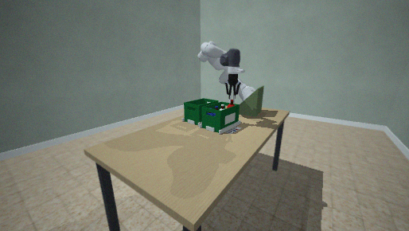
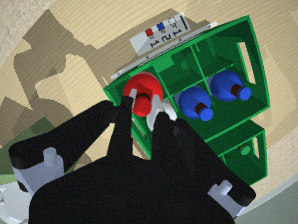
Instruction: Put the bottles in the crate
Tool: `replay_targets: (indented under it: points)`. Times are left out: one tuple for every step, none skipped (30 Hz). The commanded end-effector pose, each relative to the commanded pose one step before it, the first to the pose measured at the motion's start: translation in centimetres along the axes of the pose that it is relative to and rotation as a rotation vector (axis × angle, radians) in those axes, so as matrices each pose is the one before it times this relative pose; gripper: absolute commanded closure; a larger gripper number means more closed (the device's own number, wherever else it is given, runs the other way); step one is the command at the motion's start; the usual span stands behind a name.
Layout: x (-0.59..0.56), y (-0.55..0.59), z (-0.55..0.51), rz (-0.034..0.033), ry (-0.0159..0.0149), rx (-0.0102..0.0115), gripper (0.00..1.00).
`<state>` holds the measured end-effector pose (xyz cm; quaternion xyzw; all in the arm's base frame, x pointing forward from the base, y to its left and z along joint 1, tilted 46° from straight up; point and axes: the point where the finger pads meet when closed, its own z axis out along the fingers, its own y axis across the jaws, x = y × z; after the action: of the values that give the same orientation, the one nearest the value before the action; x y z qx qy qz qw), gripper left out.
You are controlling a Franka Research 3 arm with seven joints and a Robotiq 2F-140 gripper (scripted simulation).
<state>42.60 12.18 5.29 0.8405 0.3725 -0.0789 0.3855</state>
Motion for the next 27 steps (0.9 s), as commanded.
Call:
replay_targets:
  points:
    - [0.399,-0.002,0.091,0.00753,0.01355,-0.00103,1.0]
    - [0.0,0.0,0.0,0.0,0.0,0.0,1.0]
    - [0.0,0.0,0.0,0.0,0.0,0.0,1.0]
    - [0.002,0.0,0.1,0.0,0.0,0.0,1.0]
    - [0.002,0.0,0.1,0.0,0.0,0.0,1.0]
    - [0.0,0.0,0.1,0.0,0.0,0.0,1.0]
    - [-0.001,0.0,0.1,0.0,0.0,0.0,1.0]
    - [-0.002,0.0,0.1,0.0,0.0,0.0,1.0]
    - [-0.002,0.0,0.1,0.0,0.0,0.0,1.0]
    - [-0.002,0.0,0.1,0.0,0.0,0.0,1.0]
    - [-0.002,0.0,0.1,0.0,0.0,0.0,1.0]
    - [-0.001,0.0,0.1,0.0,0.0,0.0,1.0]
    - [-0.001,0.0,0.1,0.0,0.0,0.0,1.0]
    - [0.0,0.0,0.1,0.0,0.0,0.0,1.0]
    - [0.0,0.0,0.1,0.0,0.0,0.0,1.0]
    - [0.001,0.0,0.1,0.0,0.0,0.0,1.0]
    - [0.001,0.0,0.1,0.0,0.0,0.0,1.0]
    - [0.001,0.0,0.1,0.0,0.0,0.0,1.0]
    - [0.0,0.0,0.0,0.0,0.0,0.0,1.0]
    - [0.0,0.0,0.0,0.0,0.0,0.0,1.0]
    - [0.002,0.0,0.1,0.0,0.0,0.0,1.0]
    - [0.002,0.0,0.1,0.0,0.0,0.0,1.0]
    - [0.0,0.0,0.1,0.0,0.0,0.0,1.0]
    - [-0.001,0.0,0.1,0.0,0.0,0.0,1.0]
    - [-0.002,0.0,0.1,0.0,0.0,0.0,1.0]
    - [-0.002,0.0,0.1,0.0,0.0,0.0,1.0]
    - [-0.002,0.0,0.1,0.0,0.0,0.0,1.0]
